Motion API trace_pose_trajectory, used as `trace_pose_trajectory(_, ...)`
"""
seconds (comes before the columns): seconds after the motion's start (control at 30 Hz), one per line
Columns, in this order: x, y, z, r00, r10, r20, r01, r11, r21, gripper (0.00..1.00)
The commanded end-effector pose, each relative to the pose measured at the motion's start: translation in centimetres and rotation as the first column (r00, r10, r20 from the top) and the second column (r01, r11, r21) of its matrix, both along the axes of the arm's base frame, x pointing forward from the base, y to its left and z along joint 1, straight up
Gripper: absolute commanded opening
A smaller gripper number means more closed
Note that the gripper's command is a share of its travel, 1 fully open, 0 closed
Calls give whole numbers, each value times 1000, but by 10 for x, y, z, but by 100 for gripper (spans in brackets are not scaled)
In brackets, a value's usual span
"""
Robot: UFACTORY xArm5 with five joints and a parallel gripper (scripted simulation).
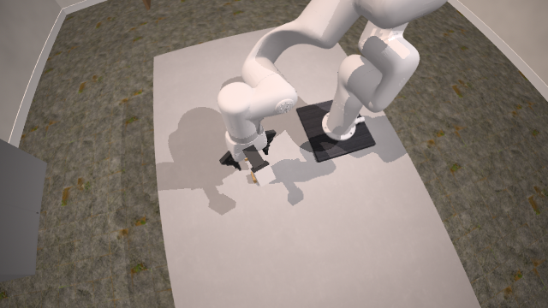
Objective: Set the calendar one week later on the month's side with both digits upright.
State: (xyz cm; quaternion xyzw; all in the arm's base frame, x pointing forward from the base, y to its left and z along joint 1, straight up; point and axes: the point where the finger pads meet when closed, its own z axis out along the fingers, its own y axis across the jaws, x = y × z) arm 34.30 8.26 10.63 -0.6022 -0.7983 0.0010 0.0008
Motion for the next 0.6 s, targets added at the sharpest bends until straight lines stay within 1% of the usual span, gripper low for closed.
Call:
trace_pose_trajectory(0.0,3,-13,1,985,173,4,-173,985,1,100)
trace_pose_trajectory(0.03,3,-13,1,985,174,4,-174,985,1,100)
trace_pose_trajectory(0.17,4,-23,1,956,293,4,-293,956,0,100)
trace_pose_trajectory(0.2,4,-23,1,955,296,4,-296,955,0,100)
trace_pose_trajectory(0.23,4,-27,1,938,345,4,-345,938,0,100)
trace_pose_trajectory(0.27,5,-28,1,934,358,4,-358,934,0,100)
trace_pose_trajectory(0.4,5,-38,1,883,470,4,-470,883,0,100)
trace_pose_trajectory(0.5,5,-39,1,877,481,4,-481,877,0,100)
trace_pose_trajectory(0.57,5,-49,1,816,577,4,-577,816,0,100)
